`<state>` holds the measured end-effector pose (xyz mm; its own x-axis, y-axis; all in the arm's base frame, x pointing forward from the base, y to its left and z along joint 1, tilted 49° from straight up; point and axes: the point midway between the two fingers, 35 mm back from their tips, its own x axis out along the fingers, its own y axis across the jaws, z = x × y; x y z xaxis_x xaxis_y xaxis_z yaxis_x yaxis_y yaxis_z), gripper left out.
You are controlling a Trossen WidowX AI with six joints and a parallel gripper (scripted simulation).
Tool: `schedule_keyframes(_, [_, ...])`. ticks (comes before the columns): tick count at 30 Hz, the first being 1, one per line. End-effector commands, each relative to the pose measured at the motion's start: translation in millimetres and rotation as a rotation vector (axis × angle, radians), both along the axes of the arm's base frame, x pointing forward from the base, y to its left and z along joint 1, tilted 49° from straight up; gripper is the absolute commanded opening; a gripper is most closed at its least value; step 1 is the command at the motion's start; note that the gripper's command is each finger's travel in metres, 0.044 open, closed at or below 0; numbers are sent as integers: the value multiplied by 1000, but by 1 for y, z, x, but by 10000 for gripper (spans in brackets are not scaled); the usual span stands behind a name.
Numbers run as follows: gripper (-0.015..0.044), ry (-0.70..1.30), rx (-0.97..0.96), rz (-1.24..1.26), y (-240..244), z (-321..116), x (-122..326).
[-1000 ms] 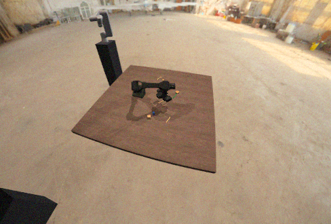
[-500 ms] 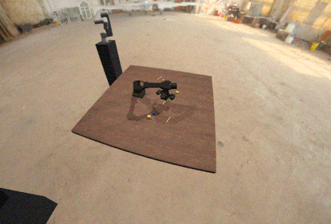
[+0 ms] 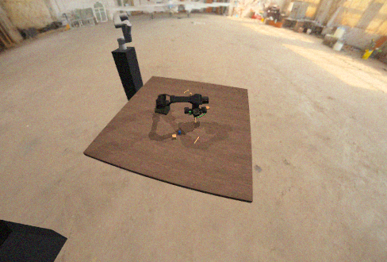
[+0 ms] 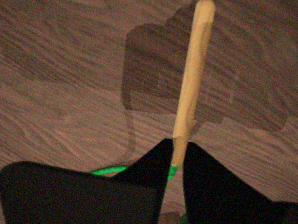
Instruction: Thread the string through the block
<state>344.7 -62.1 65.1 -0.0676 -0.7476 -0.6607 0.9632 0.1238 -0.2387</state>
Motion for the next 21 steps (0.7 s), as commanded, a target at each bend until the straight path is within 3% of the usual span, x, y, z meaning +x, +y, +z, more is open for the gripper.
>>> schedule_keyframes(1, [0, 127, 13, 112, 2, -2, 6])
schedule_keyframes(21, [0, 654, 60, 581, 8, -8, 24])
